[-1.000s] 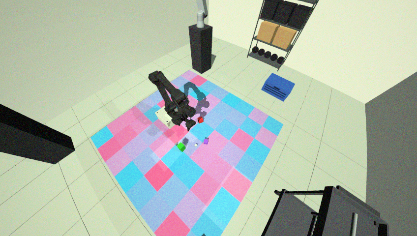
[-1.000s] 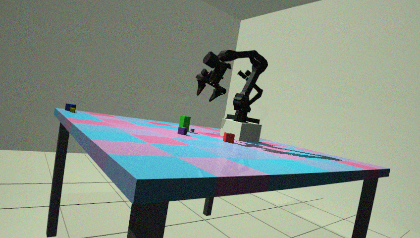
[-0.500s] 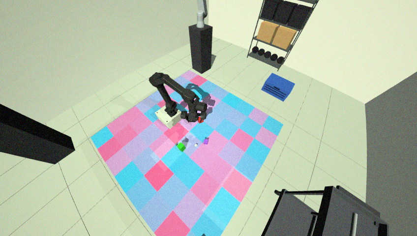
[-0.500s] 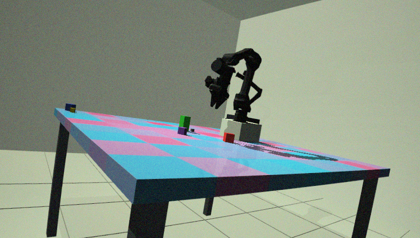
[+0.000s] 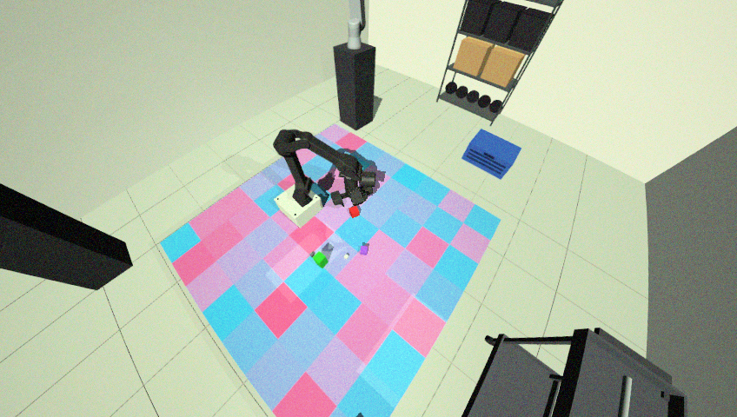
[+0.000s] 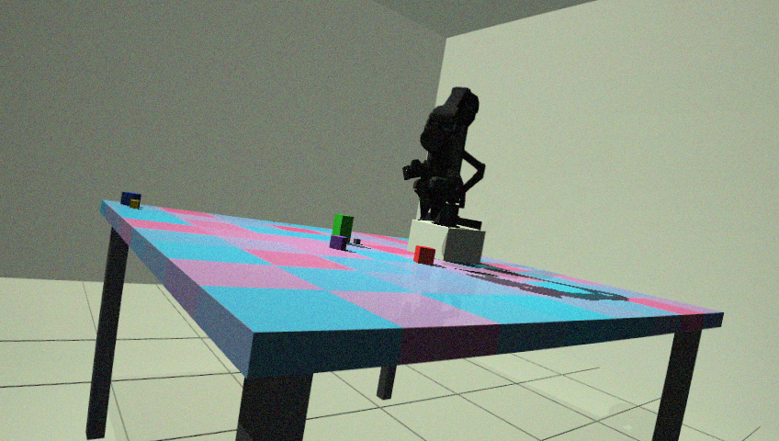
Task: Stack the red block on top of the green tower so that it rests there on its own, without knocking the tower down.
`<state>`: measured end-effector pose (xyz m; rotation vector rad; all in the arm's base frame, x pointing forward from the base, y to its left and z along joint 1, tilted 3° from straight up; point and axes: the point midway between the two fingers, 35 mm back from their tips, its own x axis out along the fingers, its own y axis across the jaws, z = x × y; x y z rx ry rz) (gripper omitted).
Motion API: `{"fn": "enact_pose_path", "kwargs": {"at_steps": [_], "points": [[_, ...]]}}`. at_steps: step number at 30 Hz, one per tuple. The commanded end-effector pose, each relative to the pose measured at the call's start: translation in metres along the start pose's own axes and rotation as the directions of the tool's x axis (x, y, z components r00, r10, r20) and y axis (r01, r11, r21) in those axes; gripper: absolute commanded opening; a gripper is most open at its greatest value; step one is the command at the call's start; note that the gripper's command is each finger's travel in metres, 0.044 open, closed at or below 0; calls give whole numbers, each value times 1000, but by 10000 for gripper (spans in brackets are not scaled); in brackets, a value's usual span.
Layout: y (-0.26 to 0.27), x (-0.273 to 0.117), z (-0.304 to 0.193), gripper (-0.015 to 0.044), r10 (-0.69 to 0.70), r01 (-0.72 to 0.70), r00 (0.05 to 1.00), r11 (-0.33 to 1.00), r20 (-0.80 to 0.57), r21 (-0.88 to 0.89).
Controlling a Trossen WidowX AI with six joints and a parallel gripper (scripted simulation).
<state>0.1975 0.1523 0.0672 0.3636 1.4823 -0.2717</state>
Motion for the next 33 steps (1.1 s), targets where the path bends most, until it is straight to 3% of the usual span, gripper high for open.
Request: {"fn": "enact_pose_path", "kwargs": {"at_steps": [1,5,12,33], "points": [[5,2,-4,440,2,-2,1000,1000,-11,-26],[6,9,-4,440,2,-2,1000,1000,-11,-26],[6,56,-6,440,2,-2,1000,1000,-11,-26],[8,83,-7,440,2,-2,1000,1000,-11,-26]]}}
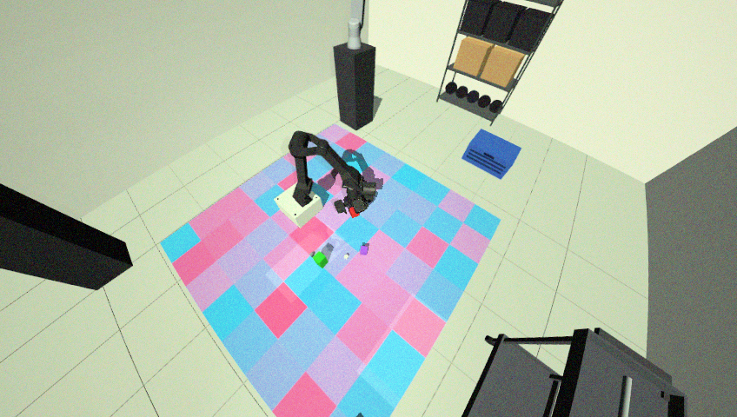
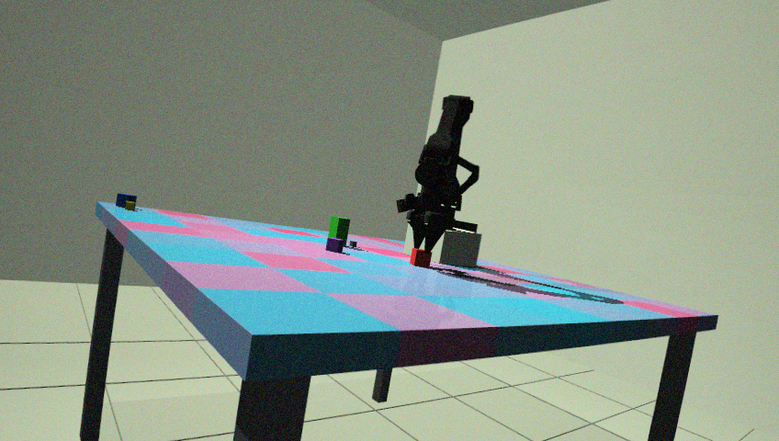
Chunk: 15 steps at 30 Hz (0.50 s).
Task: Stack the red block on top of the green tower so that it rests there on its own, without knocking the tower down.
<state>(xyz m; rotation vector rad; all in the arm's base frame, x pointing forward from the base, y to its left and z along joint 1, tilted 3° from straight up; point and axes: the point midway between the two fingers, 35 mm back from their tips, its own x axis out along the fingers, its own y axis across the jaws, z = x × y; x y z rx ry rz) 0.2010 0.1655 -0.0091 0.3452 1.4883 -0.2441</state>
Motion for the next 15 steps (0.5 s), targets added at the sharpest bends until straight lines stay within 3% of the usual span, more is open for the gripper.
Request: {"fn": "enact_pose_path", "kwargs": {"at_steps": [1,15], "points": [[-1,8,-1,440,-4,4,1000,1000,-6,4],[-2,29,-2,440,-4,4,1000,1000,-7,4]]}}
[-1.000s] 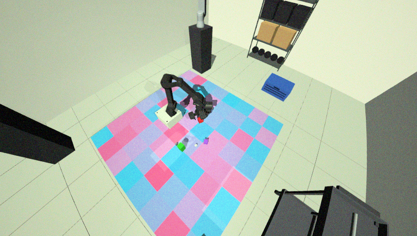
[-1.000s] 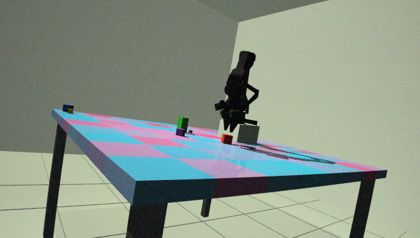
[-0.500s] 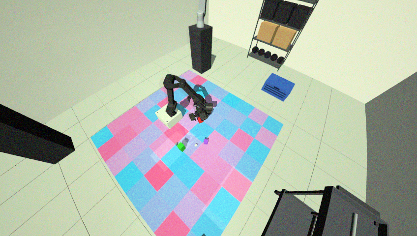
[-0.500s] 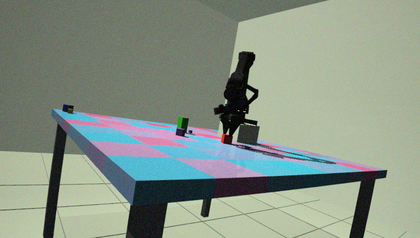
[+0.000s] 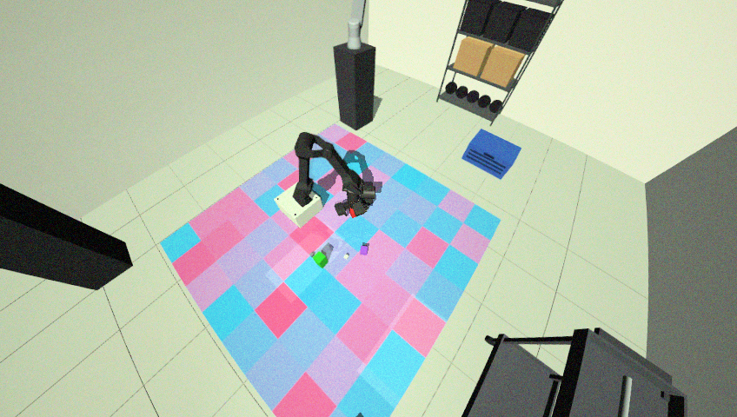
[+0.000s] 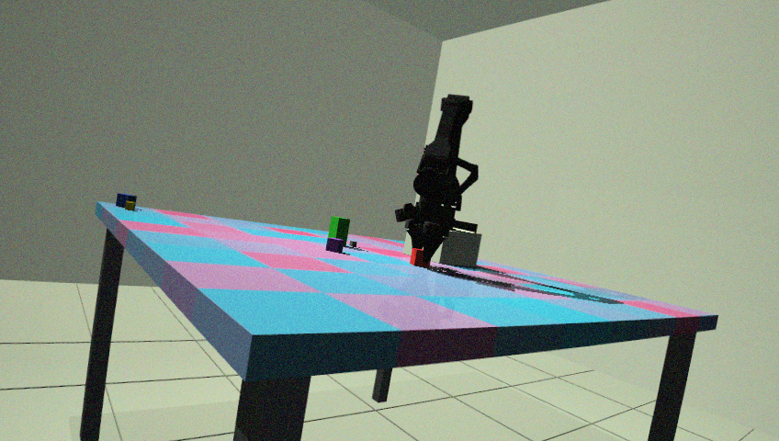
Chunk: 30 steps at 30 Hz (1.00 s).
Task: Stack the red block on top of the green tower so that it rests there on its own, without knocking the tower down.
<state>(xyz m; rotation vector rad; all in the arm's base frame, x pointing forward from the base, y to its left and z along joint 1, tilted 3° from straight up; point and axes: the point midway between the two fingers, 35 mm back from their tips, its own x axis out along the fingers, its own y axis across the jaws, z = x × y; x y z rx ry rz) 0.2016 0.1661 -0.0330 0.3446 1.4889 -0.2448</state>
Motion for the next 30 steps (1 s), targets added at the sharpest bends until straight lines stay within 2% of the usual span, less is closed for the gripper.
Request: {"fn": "enact_pose_path", "kwargs": {"at_steps": [1,17,27,30], "points": [[-1,5,-1,440,-3,3,1000,1000,-6,4],[-1,5,-1,440,-3,3,1000,1000,-6,4],[-1,5,-1,178,-3,3,1000,1000,-6,4],[-1,5,-1,158,-3,3,1000,1000,-6,4]]}}
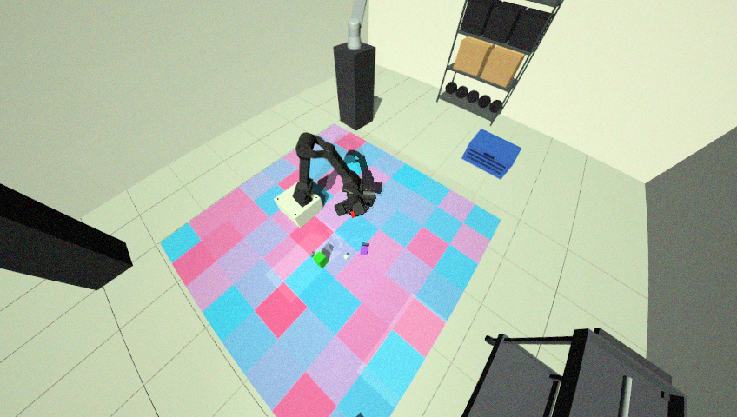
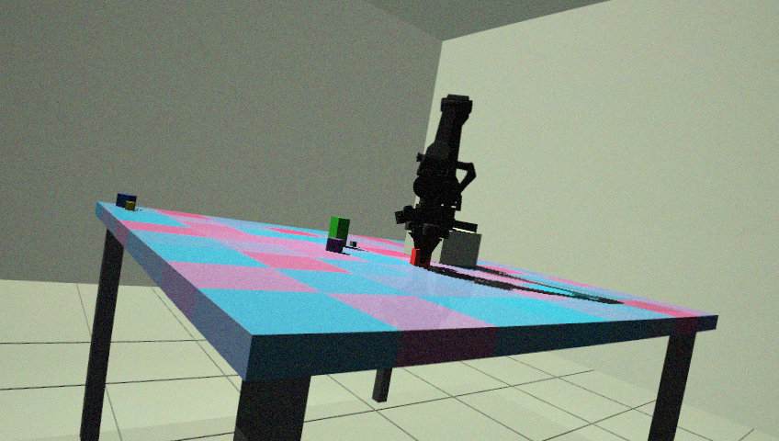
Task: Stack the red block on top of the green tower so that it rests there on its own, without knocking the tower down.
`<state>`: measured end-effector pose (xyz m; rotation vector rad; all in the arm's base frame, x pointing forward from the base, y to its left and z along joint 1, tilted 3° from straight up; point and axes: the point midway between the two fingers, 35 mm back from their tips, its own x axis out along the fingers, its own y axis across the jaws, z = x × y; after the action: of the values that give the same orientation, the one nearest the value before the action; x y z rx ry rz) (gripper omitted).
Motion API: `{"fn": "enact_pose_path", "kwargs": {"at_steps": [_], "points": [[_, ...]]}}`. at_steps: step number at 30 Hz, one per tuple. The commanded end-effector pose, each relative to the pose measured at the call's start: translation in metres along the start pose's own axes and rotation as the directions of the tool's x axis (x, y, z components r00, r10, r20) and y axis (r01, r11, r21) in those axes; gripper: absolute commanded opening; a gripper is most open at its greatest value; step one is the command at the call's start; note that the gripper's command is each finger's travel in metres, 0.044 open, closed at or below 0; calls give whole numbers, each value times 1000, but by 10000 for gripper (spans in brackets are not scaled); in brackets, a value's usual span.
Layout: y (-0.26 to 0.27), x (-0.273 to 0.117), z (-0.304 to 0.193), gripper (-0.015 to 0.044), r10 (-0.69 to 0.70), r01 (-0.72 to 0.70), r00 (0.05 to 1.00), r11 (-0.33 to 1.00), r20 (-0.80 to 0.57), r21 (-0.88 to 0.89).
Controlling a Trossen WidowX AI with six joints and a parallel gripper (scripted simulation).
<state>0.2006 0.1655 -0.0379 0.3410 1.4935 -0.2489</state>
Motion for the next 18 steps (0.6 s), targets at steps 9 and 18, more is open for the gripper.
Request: {"fn": "enact_pose_path", "kwargs": {"at_steps": [9,18], "points": [[1,-14,0,0,3,-3,1000,1000,-2,4],[1,-54,1,0,3,-3,1000,1000,-2,4]]}}
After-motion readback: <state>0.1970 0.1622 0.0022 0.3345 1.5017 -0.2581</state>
